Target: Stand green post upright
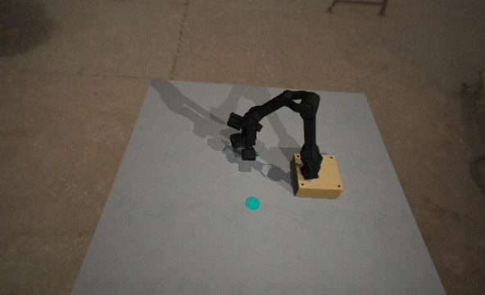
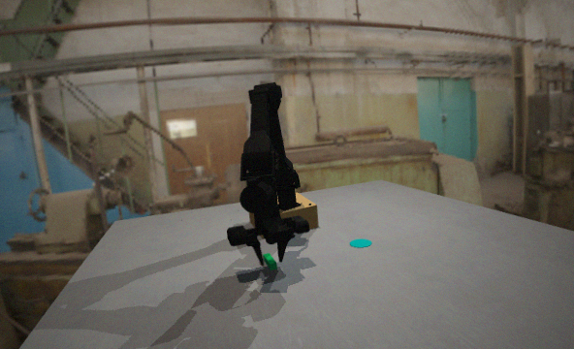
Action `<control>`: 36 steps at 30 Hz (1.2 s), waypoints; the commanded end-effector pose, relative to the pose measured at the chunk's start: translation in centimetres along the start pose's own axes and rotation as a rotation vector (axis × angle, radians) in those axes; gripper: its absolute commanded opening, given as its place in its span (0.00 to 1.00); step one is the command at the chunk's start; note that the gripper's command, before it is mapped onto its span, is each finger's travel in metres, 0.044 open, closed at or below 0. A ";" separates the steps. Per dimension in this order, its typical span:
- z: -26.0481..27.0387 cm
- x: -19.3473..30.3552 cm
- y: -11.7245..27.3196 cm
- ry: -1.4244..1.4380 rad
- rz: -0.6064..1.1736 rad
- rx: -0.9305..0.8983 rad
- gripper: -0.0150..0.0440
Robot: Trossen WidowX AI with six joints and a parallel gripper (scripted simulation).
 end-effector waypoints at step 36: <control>-0.2 -0.5 7.4 0.004 0.002 -0.006 0.29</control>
Point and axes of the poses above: the point midway between the two fingers, 35 mm back from their tips, its own y axis back along the fingers, its own z axis across the jaws, x = y × z, the point moved 10 cm from there along y, back along the fingers, and after that the axes turned 9 degrees about -y, right-handed, at the moved point
